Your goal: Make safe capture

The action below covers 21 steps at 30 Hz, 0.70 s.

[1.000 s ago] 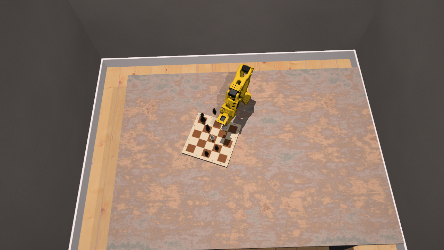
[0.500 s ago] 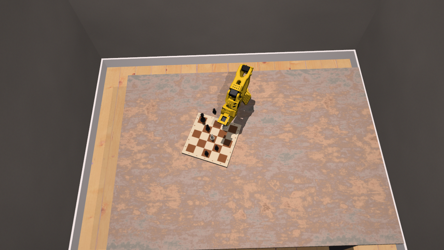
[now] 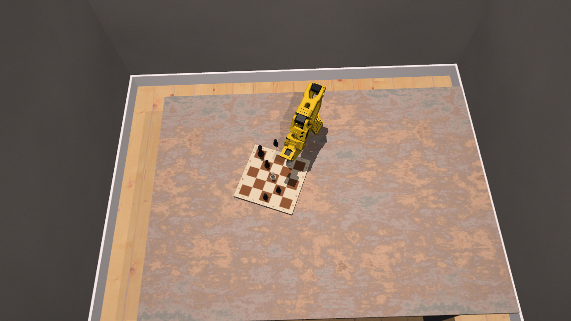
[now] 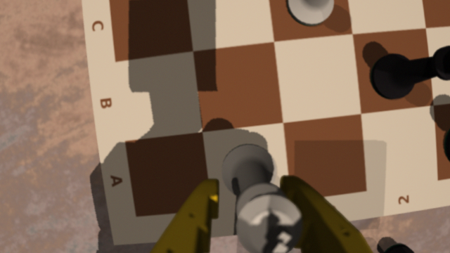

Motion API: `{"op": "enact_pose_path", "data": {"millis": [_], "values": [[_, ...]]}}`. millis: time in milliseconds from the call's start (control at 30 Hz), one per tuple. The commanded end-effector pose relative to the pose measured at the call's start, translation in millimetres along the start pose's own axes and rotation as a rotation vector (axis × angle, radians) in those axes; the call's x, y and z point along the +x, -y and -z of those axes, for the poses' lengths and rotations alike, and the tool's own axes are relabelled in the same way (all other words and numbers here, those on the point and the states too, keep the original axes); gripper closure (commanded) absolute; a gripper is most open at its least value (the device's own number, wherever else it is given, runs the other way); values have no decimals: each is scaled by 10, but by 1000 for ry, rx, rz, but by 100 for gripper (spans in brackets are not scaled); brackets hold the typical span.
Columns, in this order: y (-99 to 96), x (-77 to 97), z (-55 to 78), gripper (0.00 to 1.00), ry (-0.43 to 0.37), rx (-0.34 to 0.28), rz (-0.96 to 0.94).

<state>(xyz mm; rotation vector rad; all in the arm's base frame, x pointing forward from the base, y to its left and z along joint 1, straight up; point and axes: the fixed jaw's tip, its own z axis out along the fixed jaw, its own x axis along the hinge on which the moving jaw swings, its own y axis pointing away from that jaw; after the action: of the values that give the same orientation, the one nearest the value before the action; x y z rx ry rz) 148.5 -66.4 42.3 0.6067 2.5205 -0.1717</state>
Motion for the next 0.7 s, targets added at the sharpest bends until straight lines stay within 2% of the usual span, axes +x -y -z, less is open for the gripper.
{"op": "enact_pose_path", "data": {"millis": [0,667], "values": [[16,50,-8,88,-18,5,-15],[36,39,27,88,-18,11,-26]]}}
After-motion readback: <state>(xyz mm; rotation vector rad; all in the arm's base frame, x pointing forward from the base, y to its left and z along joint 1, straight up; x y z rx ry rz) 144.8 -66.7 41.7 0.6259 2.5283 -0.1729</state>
